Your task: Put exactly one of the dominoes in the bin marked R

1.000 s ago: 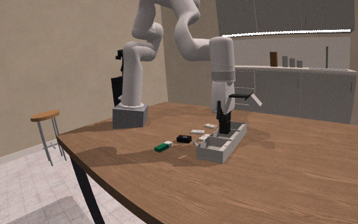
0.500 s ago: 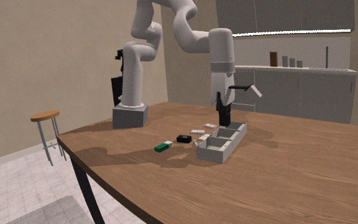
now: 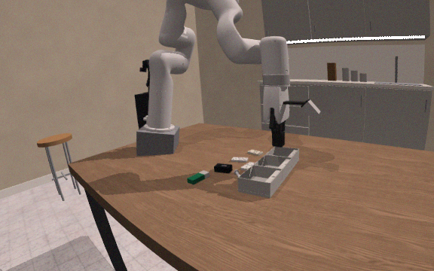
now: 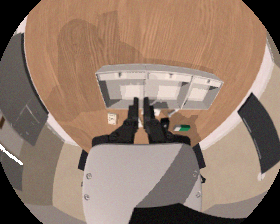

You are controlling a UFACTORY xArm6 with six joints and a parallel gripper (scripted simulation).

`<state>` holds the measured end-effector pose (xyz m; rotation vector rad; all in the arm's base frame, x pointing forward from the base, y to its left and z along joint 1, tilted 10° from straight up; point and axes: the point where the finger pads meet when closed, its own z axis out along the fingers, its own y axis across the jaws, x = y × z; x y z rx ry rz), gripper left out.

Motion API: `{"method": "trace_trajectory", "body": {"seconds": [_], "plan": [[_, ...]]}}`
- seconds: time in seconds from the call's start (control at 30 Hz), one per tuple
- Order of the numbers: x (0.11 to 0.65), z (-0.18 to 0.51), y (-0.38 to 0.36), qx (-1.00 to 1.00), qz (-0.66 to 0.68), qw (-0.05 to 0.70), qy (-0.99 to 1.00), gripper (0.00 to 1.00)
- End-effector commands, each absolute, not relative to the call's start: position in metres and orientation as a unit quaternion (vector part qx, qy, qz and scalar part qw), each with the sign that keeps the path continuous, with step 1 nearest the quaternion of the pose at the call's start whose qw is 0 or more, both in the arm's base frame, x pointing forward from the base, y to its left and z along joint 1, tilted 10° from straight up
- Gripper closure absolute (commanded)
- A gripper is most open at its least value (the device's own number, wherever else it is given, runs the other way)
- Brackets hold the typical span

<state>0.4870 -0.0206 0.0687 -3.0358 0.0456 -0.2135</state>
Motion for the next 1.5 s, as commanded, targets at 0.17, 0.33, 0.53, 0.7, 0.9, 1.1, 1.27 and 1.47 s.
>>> {"method": "trace_trajectory", "body": {"seconds": [0.17, 0.33, 0.53, 0.7, 0.9, 1.1, 1.27, 1.47], "plan": [[0.49, 0.074, 0.013, -0.996, -0.072, 0.047, 0.016, 0.93], [0.49, 0.074, 0.013, -0.996, -0.072, 0.047, 0.016, 0.93], [0.492, 0.058, 0.015, -0.996, -0.072, 0.047, 0.016, 0.93], [0.493, 0.05, 0.015, -0.996, -0.072, 0.047, 0.016, 0.93], [0.495, 0.034, 0.017, -0.996, -0.072, 0.047, 0.016, 0.93], [0.497, 0.022, 0.018, -0.996, -0.072, 0.047, 0.016, 0.93], [0.497, 0.022, 0.018, -0.996, -0.072, 0.047, 0.016, 0.93], [0.497, 0.022, 0.018, -0.996, -0.072, 0.047, 0.016, 0.93]]}}
